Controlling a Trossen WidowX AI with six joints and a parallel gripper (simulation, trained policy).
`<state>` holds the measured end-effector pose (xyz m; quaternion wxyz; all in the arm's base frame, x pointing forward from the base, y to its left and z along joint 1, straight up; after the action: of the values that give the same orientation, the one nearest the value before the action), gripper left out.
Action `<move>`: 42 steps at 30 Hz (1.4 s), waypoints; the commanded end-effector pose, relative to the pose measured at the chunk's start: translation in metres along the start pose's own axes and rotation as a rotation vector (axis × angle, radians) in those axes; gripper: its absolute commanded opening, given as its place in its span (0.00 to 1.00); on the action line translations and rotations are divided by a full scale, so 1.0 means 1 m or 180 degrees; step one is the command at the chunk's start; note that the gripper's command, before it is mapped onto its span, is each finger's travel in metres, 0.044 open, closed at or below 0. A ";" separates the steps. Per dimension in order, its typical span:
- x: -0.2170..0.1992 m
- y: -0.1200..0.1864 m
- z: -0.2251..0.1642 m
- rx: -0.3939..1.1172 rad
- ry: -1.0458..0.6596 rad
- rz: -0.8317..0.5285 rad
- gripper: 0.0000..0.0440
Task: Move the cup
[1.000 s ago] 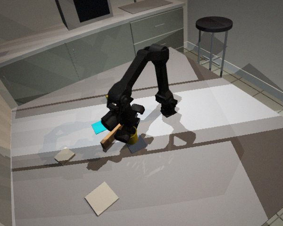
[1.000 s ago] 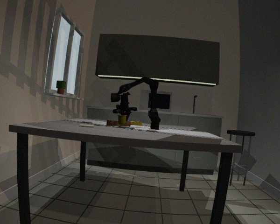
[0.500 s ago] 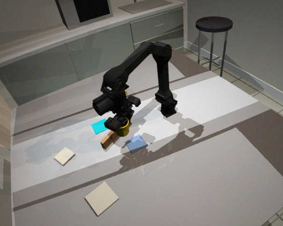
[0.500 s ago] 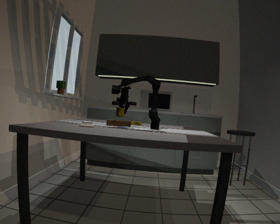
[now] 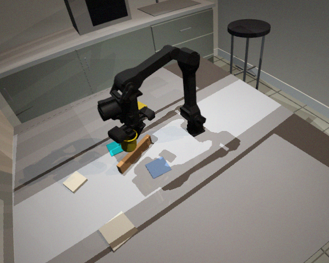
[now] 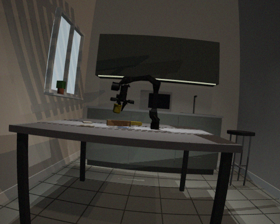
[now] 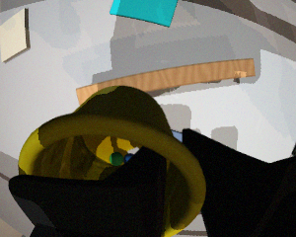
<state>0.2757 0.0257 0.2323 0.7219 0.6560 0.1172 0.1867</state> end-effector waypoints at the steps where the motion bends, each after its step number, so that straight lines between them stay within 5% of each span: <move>1: 0.001 0.001 0.010 -0.0056 -0.0061 0.0056 0.00; 25: -0.002 -0.039 0.093 -0.0345 -0.0601 0.0230 0.00; 42: -0.017 -0.084 0.113 -0.0377 -0.0789 0.0167 0.04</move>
<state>0.3175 -0.0873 0.1678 0.7624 0.6328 -0.0061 0.1354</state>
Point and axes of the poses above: the point midway between the two fingers, 35 mm back from their tips, its own y axis back along the fingers, its own x axis across the jaws, z = x × y, the point moved 7 cm from there along y, back along the fingers, and after that the axes turned 4 degrees about y, right-handed, at the moved point
